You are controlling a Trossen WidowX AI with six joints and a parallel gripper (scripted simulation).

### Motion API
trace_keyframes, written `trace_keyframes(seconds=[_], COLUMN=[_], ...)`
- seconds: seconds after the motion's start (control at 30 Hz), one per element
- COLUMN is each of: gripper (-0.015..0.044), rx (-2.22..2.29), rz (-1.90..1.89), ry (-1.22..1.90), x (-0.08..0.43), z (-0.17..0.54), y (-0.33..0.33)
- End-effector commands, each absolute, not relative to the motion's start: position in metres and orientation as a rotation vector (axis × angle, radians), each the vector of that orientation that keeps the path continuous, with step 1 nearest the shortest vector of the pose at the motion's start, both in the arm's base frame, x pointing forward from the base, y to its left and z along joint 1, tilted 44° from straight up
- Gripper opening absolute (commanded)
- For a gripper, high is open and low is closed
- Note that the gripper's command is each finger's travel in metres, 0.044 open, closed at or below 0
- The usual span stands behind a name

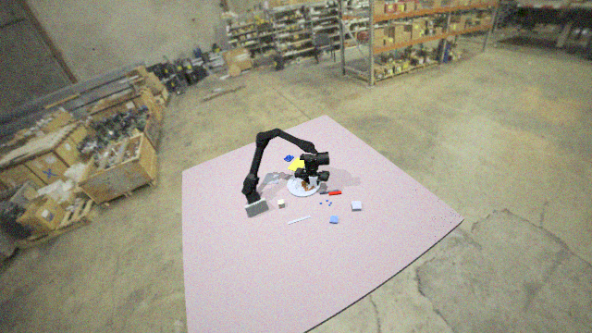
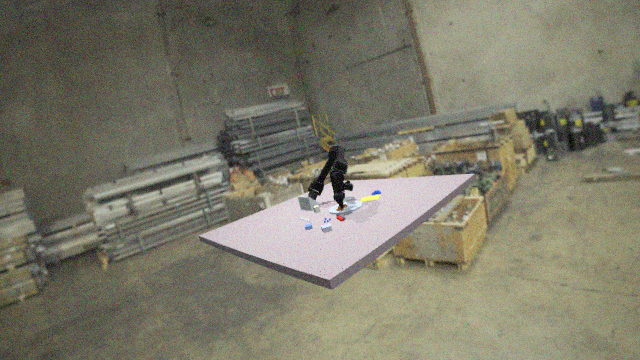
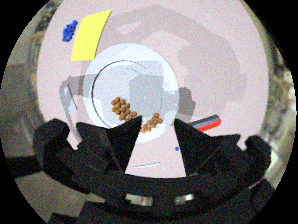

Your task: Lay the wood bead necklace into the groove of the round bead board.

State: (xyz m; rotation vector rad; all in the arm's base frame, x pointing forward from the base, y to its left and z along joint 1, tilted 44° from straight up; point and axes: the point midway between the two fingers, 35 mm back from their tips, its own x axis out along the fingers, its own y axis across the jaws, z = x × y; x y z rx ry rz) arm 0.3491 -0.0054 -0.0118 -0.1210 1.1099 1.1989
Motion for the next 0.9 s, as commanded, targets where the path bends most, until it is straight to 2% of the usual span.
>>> trace_keyframes(seconds=[0.0, 0.87], gripper=[0.0224, 0.0069], rx=[-0.111, -0.118], rz=[1.202, 1.203], ry=[1.111, 1.112], x=[0.3475, 0.3471], z=[-0.0165, -0.0209], y=[0.0001, 0.0041])
